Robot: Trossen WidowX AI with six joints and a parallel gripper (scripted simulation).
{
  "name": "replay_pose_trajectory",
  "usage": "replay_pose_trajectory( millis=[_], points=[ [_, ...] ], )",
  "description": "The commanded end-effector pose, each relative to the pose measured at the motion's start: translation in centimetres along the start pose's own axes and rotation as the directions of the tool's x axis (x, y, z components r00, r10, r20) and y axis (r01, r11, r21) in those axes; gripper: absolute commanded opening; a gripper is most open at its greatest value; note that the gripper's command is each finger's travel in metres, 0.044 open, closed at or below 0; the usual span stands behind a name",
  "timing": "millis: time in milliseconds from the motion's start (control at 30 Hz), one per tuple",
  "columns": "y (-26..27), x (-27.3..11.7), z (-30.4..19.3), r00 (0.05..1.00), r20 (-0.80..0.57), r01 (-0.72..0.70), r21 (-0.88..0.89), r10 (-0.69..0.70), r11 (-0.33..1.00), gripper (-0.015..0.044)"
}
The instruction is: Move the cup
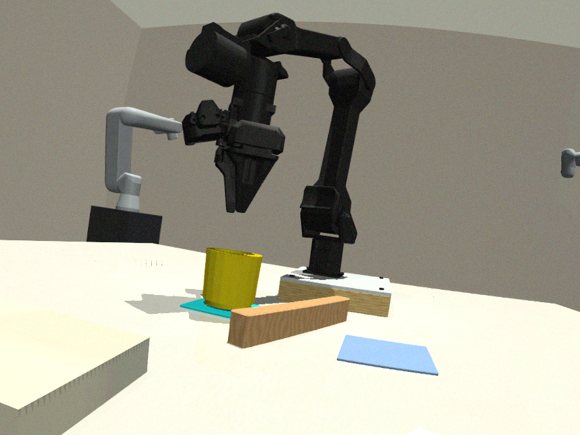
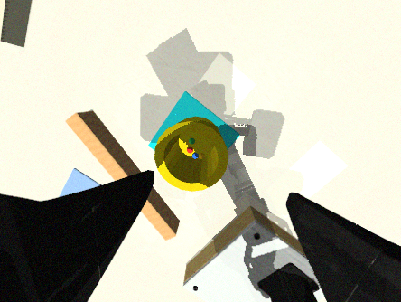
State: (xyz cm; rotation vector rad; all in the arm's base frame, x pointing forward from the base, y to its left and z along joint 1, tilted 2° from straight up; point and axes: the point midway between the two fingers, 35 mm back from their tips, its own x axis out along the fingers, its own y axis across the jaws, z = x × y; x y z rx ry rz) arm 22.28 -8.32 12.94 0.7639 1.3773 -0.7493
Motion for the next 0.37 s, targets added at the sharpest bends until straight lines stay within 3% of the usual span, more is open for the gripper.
replay_pose_trajectory(
  millis=[0,333],
  points=[
    [0.0,-1.4,0.0,1.0,0.001,-0.005,-0.004,0.005,1.0,0.044],
    [-0.1,-2.6,0.2,1.0,0.006,-0.004,-0.001,0.004,1.0,0.044]
  ],
)
